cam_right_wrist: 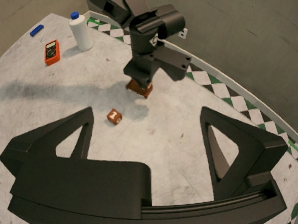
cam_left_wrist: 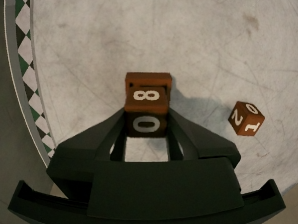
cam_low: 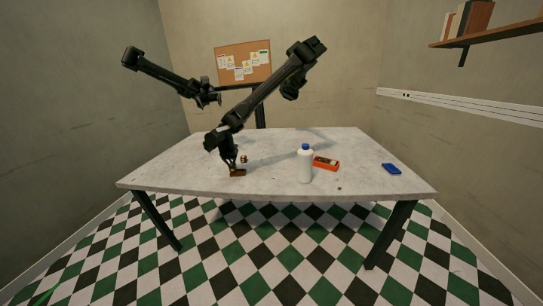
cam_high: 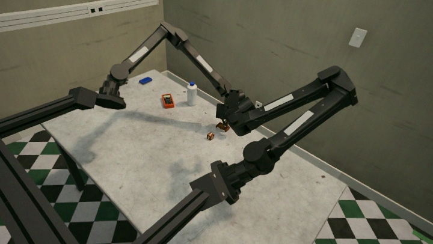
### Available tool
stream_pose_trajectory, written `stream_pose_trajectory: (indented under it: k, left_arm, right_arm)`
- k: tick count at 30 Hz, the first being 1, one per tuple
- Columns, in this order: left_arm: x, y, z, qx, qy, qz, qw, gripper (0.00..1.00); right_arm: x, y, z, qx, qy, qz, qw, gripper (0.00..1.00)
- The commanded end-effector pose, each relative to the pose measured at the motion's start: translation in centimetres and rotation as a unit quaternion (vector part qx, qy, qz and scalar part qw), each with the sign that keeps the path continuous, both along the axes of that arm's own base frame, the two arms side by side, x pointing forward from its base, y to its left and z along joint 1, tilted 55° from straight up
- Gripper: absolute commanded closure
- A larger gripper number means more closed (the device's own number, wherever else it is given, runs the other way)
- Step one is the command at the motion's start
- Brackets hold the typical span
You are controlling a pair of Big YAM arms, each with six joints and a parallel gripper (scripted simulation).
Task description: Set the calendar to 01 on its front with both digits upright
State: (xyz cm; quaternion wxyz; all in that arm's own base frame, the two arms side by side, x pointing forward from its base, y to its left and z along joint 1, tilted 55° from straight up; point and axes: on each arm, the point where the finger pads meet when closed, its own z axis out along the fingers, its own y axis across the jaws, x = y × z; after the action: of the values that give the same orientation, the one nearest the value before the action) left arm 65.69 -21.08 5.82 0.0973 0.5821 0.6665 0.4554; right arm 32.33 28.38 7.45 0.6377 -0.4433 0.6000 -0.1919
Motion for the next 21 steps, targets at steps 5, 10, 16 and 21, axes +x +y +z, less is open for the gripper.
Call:
stream_pose_trajectory:
  k: [5,10,16,21]
  left_arm:
    - [1.4,1.8,-1.2,0.006,0.005,0.005,1.0,0.74]
    - [2.2,2.5,-2.1,0.006,0.007,0.007,1.0,0.74]
    - [2.1,3.1,-3.0,0.005,0.012,0.013,1.0,0.74]
    - [1.6,0.8,-0.7,-0.001,0.0,0.007,1.0,0.74]
  right_arm:
    - [0.0,0.0,-0.1,0.0,0.001,0.0,1.0,0.0]
    - [0.0,0.0,-0.1,0.0,0.001,0.0,1.0,0.0]
    - [0.0,0.0,-0.1,0.0,0.001,0.0,1.0,0.0]
    - [0.0,0.0,-0.1,0.0,0.001,0.0,1.0,0.0]
